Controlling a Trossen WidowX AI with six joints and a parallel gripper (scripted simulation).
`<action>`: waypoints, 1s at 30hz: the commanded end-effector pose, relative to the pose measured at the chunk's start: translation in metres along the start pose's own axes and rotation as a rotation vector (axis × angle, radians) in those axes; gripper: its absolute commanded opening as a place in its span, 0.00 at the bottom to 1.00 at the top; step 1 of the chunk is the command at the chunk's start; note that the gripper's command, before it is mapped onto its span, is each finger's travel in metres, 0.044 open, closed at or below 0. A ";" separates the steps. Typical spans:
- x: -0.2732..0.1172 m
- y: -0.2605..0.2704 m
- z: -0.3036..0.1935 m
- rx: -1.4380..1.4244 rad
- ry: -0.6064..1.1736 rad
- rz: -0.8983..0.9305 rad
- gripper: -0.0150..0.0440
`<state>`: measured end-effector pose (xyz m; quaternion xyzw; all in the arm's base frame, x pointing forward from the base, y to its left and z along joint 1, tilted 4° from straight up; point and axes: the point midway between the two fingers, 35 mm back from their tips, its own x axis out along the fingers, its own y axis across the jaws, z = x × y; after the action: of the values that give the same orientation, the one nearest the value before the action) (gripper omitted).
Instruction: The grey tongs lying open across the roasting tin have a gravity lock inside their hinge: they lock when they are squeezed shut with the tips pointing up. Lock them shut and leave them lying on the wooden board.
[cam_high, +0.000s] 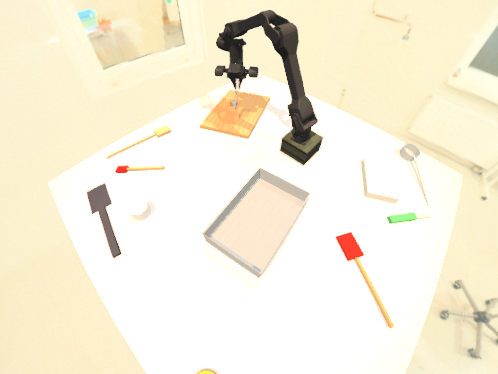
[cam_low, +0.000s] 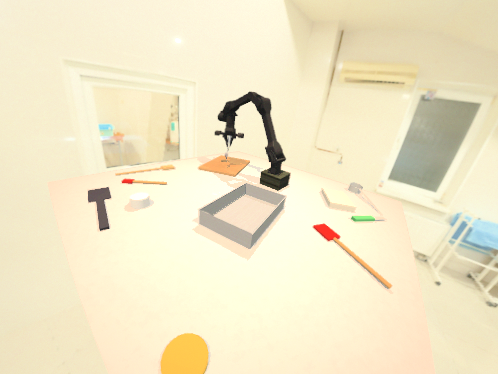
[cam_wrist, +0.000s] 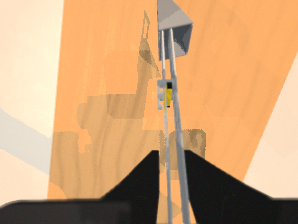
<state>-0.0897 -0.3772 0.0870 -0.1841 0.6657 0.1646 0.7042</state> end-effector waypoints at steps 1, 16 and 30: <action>0.003 -0.001 -0.001 -0.004 0.000 -0.006 0.00; 0.028 -0.003 -0.002 -0.004 0.000 -0.006 0.00; 0.050 -0.003 -0.002 -0.004 0.000 -0.005 0.00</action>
<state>-0.0878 -0.3814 0.0407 -0.1874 0.6653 0.1662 0.7033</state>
